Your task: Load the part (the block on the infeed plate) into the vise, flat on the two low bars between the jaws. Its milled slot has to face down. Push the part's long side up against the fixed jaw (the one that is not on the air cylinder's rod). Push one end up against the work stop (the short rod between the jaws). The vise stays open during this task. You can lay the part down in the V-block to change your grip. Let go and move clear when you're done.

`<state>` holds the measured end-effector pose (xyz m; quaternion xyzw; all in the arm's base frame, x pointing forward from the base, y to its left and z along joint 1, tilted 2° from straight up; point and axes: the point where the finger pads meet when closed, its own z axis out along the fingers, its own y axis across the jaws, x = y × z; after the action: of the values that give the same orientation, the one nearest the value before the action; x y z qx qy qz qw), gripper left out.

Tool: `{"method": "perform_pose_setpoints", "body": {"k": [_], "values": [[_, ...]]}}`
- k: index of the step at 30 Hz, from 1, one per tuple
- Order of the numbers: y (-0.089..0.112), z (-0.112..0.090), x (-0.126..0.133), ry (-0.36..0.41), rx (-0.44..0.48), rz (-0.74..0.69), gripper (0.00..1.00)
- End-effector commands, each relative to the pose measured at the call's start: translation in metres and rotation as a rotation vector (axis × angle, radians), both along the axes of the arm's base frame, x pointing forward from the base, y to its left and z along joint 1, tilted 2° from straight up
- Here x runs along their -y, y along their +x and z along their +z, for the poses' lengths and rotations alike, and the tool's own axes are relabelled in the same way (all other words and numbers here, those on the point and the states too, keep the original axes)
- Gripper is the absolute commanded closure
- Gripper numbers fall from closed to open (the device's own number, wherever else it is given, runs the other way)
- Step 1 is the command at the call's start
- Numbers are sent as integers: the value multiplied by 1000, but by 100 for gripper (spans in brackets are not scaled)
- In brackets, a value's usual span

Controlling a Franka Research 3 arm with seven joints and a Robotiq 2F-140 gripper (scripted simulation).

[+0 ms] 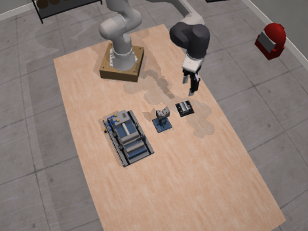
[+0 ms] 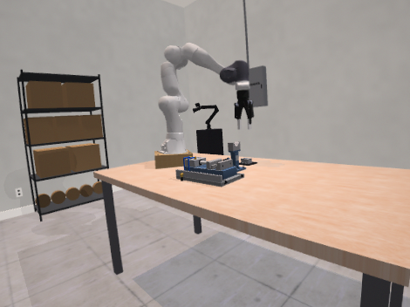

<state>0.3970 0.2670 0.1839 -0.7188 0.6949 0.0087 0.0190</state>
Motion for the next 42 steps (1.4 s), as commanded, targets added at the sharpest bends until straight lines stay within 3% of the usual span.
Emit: {"method": "perform_pose_setpoints", "body": {"k": [1,14,42], "values": [[1,-5,-1,-1,5,0,49],[1,-26,-2,-1,5,0,49],[2,-91,-5,-1,5,0,49]]}}
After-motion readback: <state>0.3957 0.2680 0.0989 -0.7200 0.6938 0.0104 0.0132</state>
